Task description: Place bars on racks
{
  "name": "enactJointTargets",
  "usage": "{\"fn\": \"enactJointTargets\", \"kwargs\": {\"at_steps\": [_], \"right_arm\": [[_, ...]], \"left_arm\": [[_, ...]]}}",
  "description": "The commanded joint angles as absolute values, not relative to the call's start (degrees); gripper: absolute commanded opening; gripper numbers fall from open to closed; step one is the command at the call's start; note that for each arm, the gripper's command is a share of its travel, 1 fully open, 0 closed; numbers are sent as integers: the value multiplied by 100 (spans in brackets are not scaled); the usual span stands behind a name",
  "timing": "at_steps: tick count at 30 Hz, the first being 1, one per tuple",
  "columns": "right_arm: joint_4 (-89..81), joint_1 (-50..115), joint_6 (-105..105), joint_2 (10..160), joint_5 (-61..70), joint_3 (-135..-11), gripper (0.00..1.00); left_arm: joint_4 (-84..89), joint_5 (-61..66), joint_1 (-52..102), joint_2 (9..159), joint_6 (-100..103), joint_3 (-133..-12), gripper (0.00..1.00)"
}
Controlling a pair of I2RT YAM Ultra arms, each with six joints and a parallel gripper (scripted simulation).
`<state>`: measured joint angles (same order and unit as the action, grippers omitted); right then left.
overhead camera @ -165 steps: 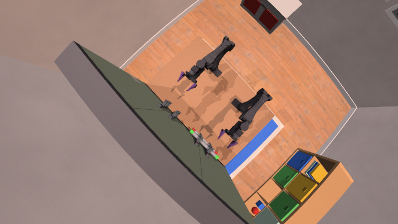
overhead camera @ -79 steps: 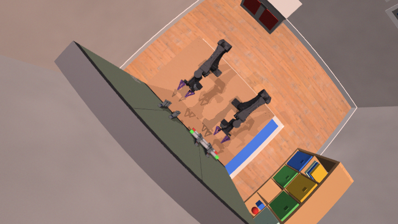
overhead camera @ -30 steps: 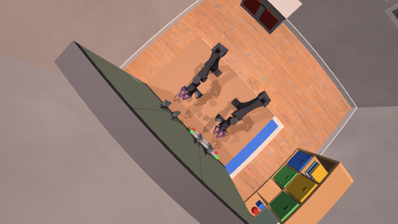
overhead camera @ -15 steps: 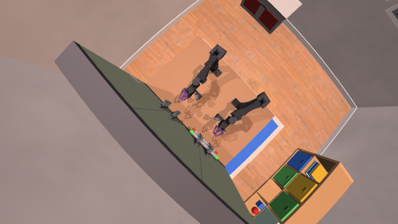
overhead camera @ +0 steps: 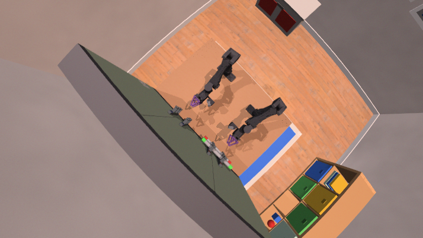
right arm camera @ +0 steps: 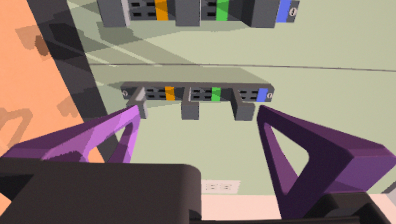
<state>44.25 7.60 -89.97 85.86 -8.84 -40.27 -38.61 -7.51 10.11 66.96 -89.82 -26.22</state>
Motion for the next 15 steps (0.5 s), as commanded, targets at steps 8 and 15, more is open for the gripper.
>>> {"fn": "enactJointTargets", "kwargs": {"at_steps": [8,15], "right_arm": [[4583,798,-8999,8614,-921,-4030,100],[4583,798,-9000,8614,-921,-4030,100]], "left_arm": [[-4067,-342,649,6797,-9004,-2726,100],[-3971,-74,380,6807,-9005,-2836,100]]}}
